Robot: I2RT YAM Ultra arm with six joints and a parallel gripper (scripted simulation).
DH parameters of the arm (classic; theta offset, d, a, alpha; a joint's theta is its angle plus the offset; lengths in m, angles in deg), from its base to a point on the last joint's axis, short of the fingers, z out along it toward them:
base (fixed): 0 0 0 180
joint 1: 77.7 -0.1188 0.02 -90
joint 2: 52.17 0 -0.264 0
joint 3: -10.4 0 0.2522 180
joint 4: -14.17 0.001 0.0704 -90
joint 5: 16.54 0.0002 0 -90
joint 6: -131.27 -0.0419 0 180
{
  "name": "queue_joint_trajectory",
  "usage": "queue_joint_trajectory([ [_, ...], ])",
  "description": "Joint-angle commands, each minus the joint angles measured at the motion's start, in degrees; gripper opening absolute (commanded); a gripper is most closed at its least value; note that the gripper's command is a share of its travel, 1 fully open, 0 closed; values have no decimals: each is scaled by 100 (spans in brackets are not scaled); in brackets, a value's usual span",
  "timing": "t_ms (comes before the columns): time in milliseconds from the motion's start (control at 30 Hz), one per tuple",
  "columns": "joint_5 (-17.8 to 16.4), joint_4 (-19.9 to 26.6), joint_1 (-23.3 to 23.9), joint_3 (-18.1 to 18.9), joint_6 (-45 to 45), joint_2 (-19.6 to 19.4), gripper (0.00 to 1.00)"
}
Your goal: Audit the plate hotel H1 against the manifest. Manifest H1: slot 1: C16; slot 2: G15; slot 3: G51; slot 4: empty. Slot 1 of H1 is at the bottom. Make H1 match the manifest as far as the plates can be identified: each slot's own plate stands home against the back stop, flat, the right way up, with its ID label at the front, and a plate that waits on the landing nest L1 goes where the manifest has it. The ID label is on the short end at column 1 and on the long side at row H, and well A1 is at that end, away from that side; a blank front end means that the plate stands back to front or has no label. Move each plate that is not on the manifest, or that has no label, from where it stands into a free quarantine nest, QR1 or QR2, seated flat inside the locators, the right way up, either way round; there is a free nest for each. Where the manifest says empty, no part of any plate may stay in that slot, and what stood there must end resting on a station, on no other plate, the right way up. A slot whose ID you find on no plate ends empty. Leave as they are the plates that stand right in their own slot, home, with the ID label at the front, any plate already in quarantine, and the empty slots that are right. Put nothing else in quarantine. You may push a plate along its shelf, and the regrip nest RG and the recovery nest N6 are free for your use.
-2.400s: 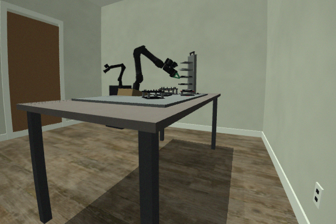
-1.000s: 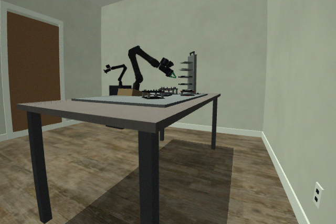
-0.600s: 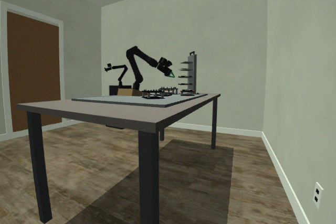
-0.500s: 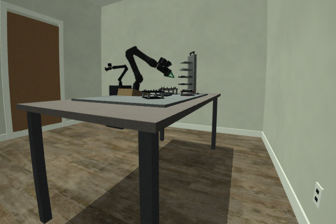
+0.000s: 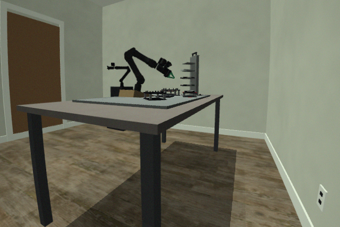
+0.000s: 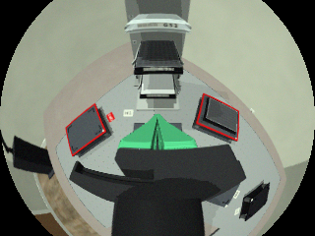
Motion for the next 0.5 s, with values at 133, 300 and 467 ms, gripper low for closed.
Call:
queue_joint_trajectory([
  [133, -65, 252, 112, -191, 41, 461, 0],
  [300, -91, 406, 141, -59, 54, 701, 0],
  [467, -73, 359, 98, -147, 30, 614, 0],
])
